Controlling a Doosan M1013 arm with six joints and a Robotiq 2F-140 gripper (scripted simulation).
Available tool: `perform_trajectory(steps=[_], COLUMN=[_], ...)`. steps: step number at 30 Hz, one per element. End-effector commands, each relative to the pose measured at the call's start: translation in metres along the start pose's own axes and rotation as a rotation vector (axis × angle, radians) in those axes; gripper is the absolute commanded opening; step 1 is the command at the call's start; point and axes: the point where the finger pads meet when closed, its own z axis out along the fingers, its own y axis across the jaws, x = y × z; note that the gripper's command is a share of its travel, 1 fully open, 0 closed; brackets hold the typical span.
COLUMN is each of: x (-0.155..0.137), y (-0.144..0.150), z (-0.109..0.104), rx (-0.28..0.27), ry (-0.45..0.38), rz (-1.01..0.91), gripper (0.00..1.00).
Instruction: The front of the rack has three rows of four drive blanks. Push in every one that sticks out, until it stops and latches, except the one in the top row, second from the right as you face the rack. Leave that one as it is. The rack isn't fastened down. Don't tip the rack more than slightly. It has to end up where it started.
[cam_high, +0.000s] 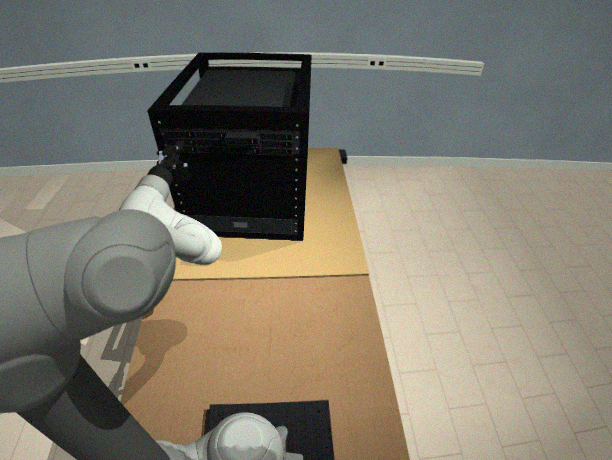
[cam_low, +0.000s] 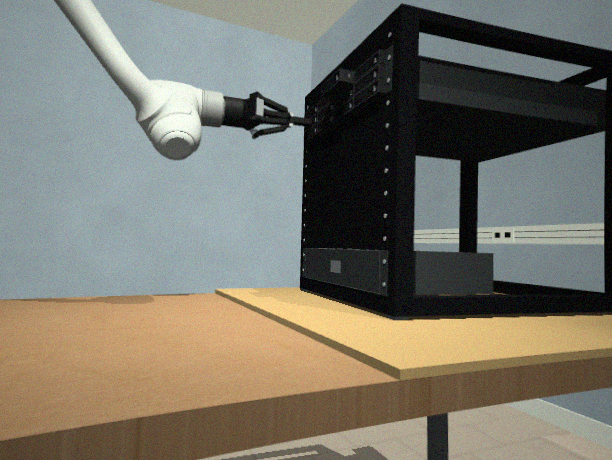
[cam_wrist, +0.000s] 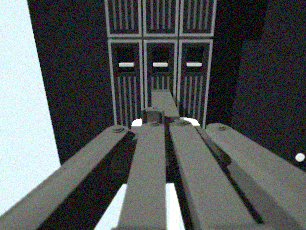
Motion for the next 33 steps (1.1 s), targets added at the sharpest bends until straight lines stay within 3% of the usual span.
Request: perform_trajectory(steps=[1, 10, 21, 33], x=[-0.001, -0.001, -0.001, -0.001], y=[-0.003, -0.003, -0.003, -0.003], z=[0.003, -0.002, -0.059, -0.079], rx=[0.002, 0.002, 0.002, 0.002], ry=[-0.005, -0.005, -0.005, -0.005], rz=[0.002, 0.002, 0.002, 0.002], gripper=[0.10, 0.10, 0.10, 0.10])
